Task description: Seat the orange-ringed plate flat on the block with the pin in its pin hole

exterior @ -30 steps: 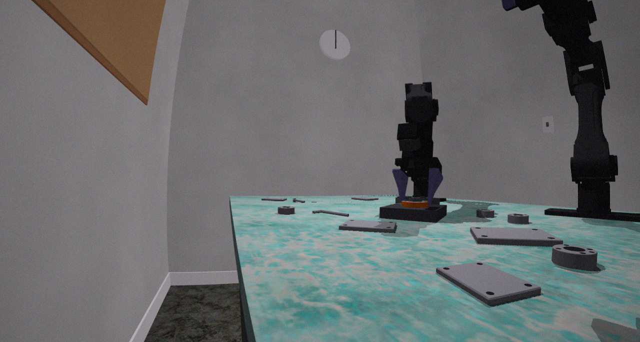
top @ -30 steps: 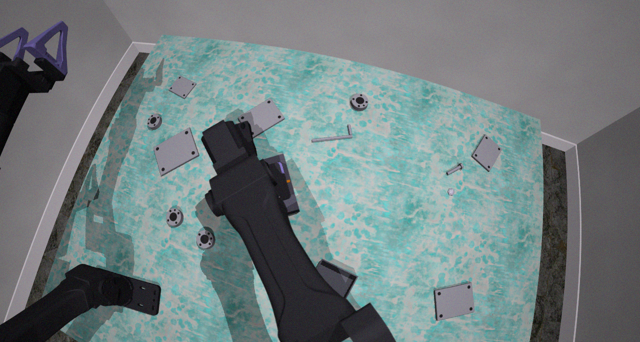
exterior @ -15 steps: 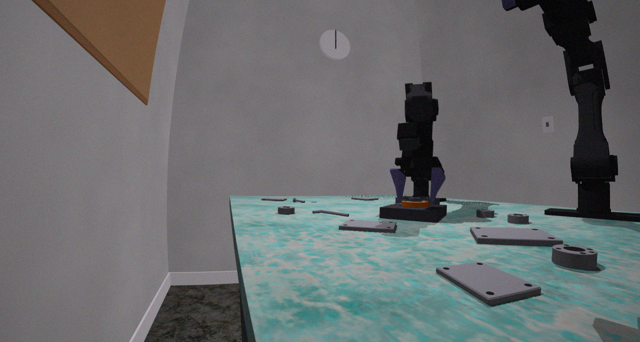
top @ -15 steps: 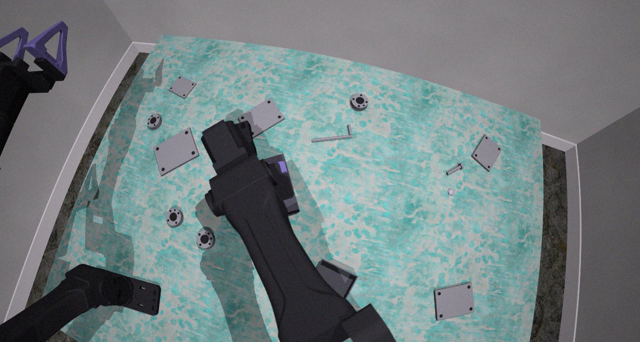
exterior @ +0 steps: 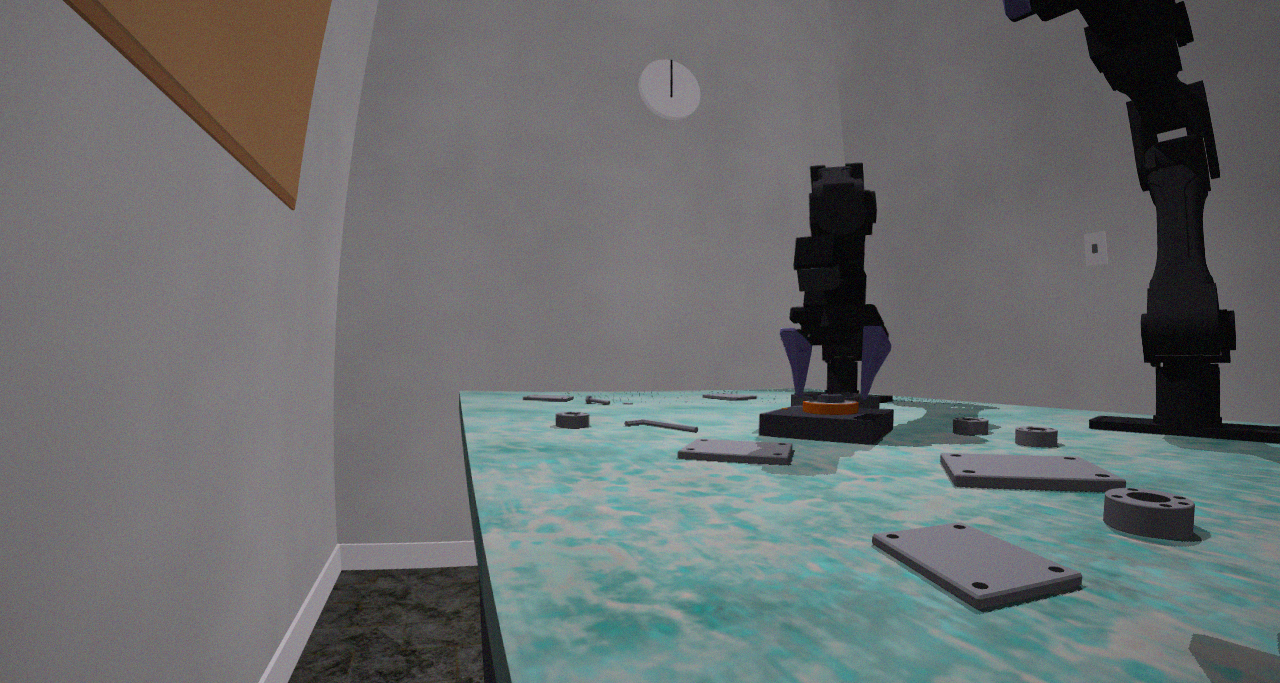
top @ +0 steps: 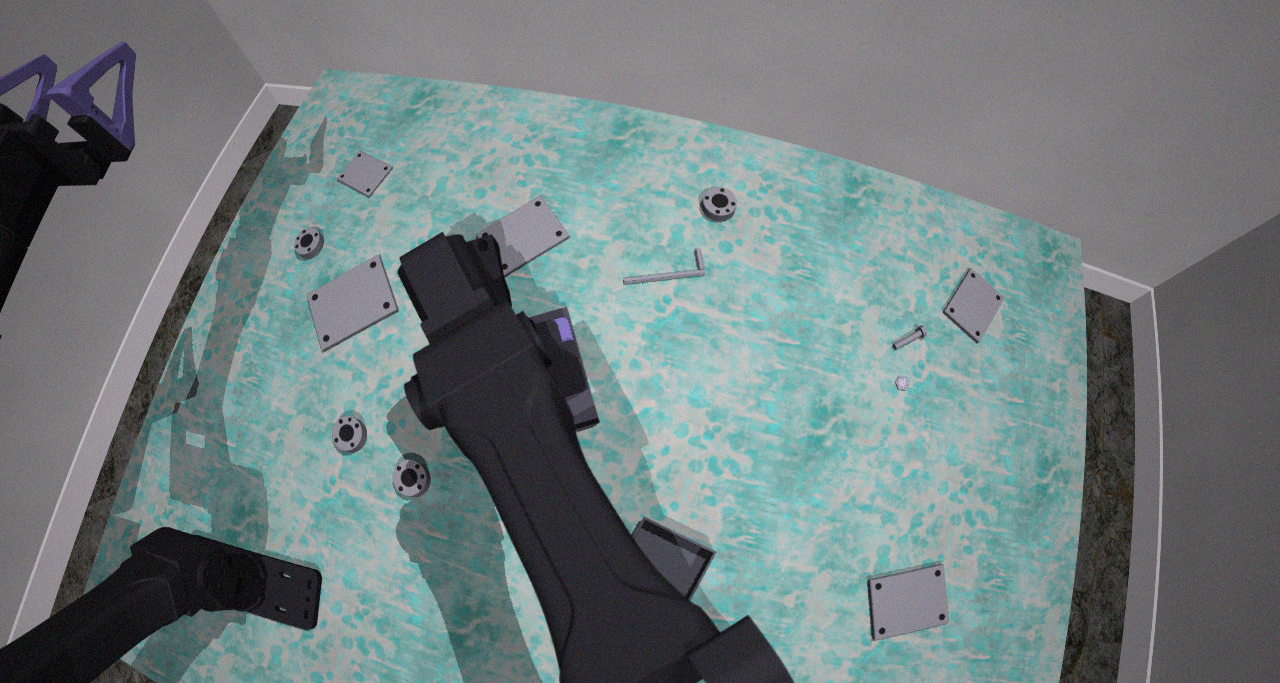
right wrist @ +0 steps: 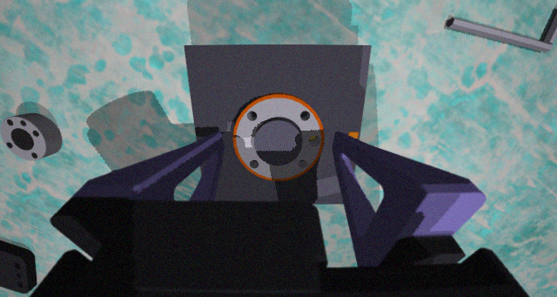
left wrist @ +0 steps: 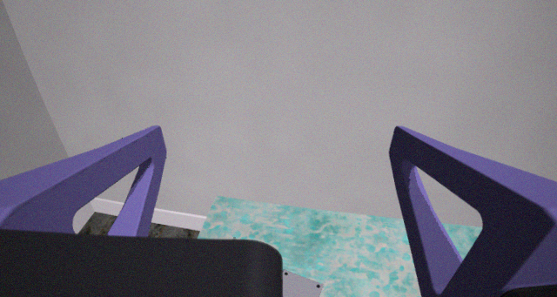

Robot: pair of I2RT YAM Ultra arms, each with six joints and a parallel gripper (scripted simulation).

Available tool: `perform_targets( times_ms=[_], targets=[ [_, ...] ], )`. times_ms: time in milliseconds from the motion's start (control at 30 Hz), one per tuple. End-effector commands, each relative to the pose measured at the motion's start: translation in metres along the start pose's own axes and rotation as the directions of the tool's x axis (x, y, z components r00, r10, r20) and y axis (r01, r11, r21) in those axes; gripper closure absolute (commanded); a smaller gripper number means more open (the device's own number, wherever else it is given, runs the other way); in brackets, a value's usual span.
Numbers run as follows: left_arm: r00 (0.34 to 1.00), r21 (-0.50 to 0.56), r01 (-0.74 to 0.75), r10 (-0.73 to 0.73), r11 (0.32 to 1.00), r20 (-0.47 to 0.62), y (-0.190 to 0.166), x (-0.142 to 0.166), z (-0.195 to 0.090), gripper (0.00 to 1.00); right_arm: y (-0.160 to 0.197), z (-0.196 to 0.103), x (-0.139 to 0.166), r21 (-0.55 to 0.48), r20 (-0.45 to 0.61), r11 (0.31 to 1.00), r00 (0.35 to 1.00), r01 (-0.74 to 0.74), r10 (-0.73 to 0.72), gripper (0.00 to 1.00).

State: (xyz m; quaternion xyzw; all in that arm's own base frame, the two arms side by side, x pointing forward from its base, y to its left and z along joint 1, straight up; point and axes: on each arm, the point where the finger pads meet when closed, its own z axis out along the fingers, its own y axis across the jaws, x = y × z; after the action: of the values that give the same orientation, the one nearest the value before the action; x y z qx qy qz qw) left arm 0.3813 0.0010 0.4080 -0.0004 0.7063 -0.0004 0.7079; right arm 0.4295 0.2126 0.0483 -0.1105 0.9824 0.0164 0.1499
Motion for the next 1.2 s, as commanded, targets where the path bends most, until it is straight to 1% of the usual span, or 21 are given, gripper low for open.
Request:
perform_targets(
  times_ms=[0,33,100,133,200,233,433,500,533,567,600,667,700,733,767,833,933,967,1000,1067,1167],
  targets=[
    [1.0,0.0,-0.004,0.004,1.0,0.029,0.0,-0.012,-0.006,0.0,-0.003,-0.037,-0.014,-0.001,0.035,1.0,0.999,-0.01,0.01,0.21],
    [1.0,0.0,-0.004,0.004,1.0,0.029,0.0,-0.012,-0.006,0.0,-0.001,-0.036,-0.021,-0.009,0.068,1.0,0.998,-0.012,0.013,0.21],
    [1.0,0.0,-0.004,0.004,1.0,0.029,0.0,-0.012,-0.006,0.0,-0.001,-0.036,-0.021,-0.009,0.068,1.0,0.998,-0.012,0.013,0.21],
    [1.0,0.0,-0.004,0.004,1.0,0.029,0.0,-0.012,-0.006,0.0,-0.002,-0.04,-0.013,0.001,0.024,1.0,1.0,-0.006,0.006,0.21],
    [1.0,0.0,-0.004,0.004,1.0,0.029,0.0,-0.012,-0.006,0.0,-0.003,-0.054,-0.018,-0.001,0.037,1.0,0.999,-0.01,0.01,0.21],
    [1.0,0.0,-0.004,0.004,1.0,0.029,0.0,-0.012,-0.006,0.0,-0.003,-0.055,-0.018,0.001,0.03,1.0,1.0,-0.009,0.009,0.21],
    [1.0,0.0,-0.004,0.004,1.0,0.029,0.0,-0.012,-0.006,0.0,-0.004,-0.081,-0.024,0.0,0.032,1.0,0.999,-0.01,0.01,0.21],
    [1.0,0.0,-0.004,0.004,1.0,0.029,0.0,-0.012,-0.006,0.0,-0.001,-0.078,-0.035,-0.012,0.079,1.0,0.997,-0.013,0.014,0.21],
    [1.0,0.0,-0.004,0.004,1.0,0.029,0.0,-0.012,-0.006,0.0,-0.002,-0.075,-0.03,-0.008,0.064,1.0,0.998,-0.012,0.013,0.21],
    [1.0,0.0,-0.004,0.004,1.0,0.029,0.0,-0.012,-0.006,0.0,-0.001,-0.064,-0.029,-0.01,0.071,1.0,0.997,-0.013,0.014,0.21],
    [1.0,0.0,-0.004,0.004,1.0,0.029,0.0,-0.012,-0.006,0.0,-0.005,-0.059,-0.014,0.007,0.009,1.0,1.0,-0.008,0.008,0.21],
    [1.0,0.0,-0.004,0.004,1.0,0.029,0.0,-0.012,-0.006,0.0,-0.005,-0.059,-0.014,0.007,0.009,1.0,1.0,-0.008,0.008,0.21],
    [1.0,0.0,-0.004,0.004,1.0,0.029,0.0,-0.012,-0.006,0.0,0.0,-0.066,-0.03,-0.01,0.069,1.0,0.998,-0.01,0.01,0.21],
    [1.0,0.0,-0.004,0.004,1.0,0.029,0.0,-0.012,-0.006,0.0,-0.001,-0.08,-0.034,-0.014,0.085,1.0,0.996,-0.014,0.015,0.21],
    [1.0,0.0,-0.004,0.004,1.0,0.029,0.0,-0.012,-0.006,0.0,-0.001,-0.082,-0.036,-0.016,0.093,1.0,0.996,-0.014,0.016,0.21],
    [1.0,0.0,-0.004,0.004,1.0,0.029,0.0,-0.012,-0.006,0.0,-0.001,-0.074,-0.034,-0.012,0.077,1.0,0.997,-0.013,0.014,0.21],
    [1.0,0.0,-0.004,0.004,1.0,0.029,0.0,-0.012,-0.006,0.0,-0.001,-0.073,-0.034,-0.011,0.076,1.0,0.997,-0.013,0.014,0.21],
    [1.0,0.0,-0.004,0.004,1.0,0.028,0.0,-0.011,-0.006,0.0,-0.011,-0.096,-0.054,-0.023,0.17,0.999,0.985,-0.033,0.036,0.21],
    [1.0,0.0,-0.004,0.004,1.0,0.027,0.0,-0.011,-0.006,0.0,-0.015,-0.078,-0.038,-0.011,0.123,1.0,0.992,-0.027,0.028,0.21],
    [1.0,0.0,-0.005,0.005,1.0,0.025,0.0,-0.011,-0.006,0.0,-0.018,-0.091,-0.05,-0.037,0.185,0.999,0.982,-0.029,0.035,0.21],
    [1.0,0.0,-0.005,0.005,1.0,0.022,0.0,-0.009,-0.005,0.0,-0.033,-0.115,-0.066,-0.056,0.298,0.998,0.953,-0.037,0.052,0.21]
  ],
)
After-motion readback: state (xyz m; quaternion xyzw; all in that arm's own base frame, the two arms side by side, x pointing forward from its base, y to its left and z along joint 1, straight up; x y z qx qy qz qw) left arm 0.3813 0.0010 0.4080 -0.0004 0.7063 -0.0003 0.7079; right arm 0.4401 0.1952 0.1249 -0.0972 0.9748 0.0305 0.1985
